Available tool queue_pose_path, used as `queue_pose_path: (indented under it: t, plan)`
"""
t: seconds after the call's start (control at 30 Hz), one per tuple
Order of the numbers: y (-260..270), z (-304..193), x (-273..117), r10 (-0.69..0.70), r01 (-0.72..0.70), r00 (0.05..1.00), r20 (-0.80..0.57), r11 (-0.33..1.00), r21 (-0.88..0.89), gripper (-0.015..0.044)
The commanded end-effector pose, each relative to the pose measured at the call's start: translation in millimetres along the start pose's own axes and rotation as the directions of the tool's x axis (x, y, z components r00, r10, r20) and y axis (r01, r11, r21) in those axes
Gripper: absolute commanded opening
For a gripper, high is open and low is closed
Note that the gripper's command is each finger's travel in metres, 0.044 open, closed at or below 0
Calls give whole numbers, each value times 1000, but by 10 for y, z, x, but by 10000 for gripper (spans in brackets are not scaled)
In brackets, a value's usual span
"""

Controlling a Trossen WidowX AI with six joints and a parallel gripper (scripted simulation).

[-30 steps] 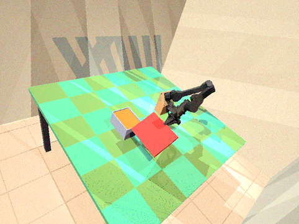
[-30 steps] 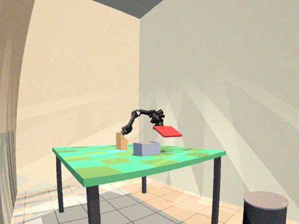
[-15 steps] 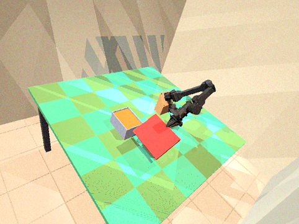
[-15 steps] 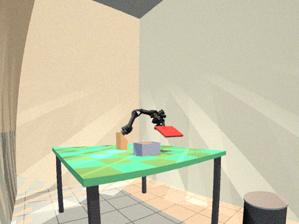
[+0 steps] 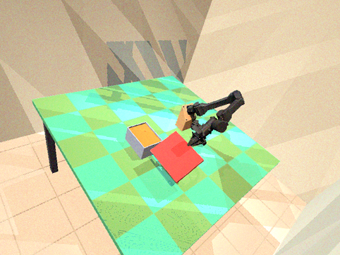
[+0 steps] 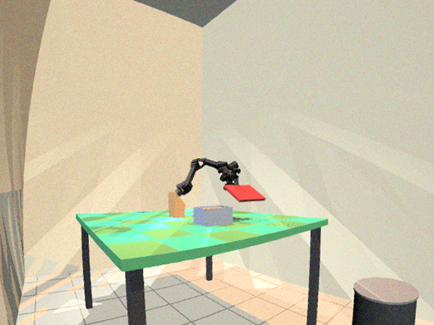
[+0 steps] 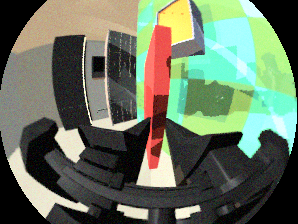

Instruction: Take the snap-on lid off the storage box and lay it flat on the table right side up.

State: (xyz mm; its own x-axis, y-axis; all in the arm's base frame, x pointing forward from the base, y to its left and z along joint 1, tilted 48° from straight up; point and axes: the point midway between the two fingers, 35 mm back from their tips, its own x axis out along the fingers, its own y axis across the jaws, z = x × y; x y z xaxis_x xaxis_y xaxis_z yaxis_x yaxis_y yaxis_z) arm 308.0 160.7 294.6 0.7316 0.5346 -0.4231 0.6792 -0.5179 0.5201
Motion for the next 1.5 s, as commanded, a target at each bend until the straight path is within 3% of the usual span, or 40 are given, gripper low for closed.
queue_pose_path:
  t: [0.0,1.47]
  plan:
    - [-12,9,22,9,-9,1000,4,1000,6,0]
    - [-277,6,245,9,-9,1000,2,1000,8,0]
